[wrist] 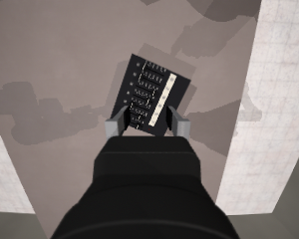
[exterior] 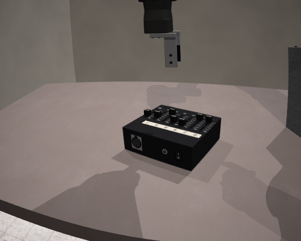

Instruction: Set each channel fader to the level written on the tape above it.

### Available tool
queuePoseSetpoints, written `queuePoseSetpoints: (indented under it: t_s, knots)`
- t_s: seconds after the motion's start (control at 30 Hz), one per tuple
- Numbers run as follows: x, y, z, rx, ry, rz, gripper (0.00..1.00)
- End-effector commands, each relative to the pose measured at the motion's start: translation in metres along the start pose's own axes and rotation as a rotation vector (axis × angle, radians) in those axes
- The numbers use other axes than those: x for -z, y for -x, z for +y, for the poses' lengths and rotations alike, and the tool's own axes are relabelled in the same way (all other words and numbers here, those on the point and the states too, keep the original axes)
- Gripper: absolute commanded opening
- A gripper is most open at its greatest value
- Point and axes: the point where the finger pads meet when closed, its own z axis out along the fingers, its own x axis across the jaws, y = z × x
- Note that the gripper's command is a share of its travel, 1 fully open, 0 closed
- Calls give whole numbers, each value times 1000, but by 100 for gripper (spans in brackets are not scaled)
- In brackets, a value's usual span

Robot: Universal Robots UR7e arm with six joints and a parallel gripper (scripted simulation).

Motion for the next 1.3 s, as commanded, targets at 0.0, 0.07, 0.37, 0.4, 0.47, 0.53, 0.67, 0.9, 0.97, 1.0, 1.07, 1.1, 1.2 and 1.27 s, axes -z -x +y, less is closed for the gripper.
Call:
queuePoseSetpoints:
  t_s: [0.0, 0.07, 0.37, 0.4, 0.47, 0.53, 0.67, 0.9, 0.97, 1.0, 1.07, 1.1, 1.2, 1.27]
  knots:
    - [0, 0, 0, -15, 1, -1, 100]
    - [-1, 0, 0, -30, 1, -2, 100]
    - [-6, 0, -3, -154, -2, -11, 100]
    - [-6, 0, -3, -154, -2, -11, 100]
    - [-8, 0, -4, -202, -2, -15, 100]
    - [-10, 1, -5, -257, -3, -19, 100]
    - [-15, 1, -7, -387, -3, -29, 100]
    - [-26, 3, -11, -666, 0, -51, 100]
    - [-26, 3, -11, -666, 0, -51, 100]
    - [-28, 3, -12, -710, 1, -54, 100]
    - [-32, 4, -13, -799, 3, -61, 100]
    - [-33, 4, -13, -845, 5, -65, 100]
    - [-39, 6, -15, -982, 11, -76, 100]
    - [-42, 7, -15, -1074, 15, -83, 100]
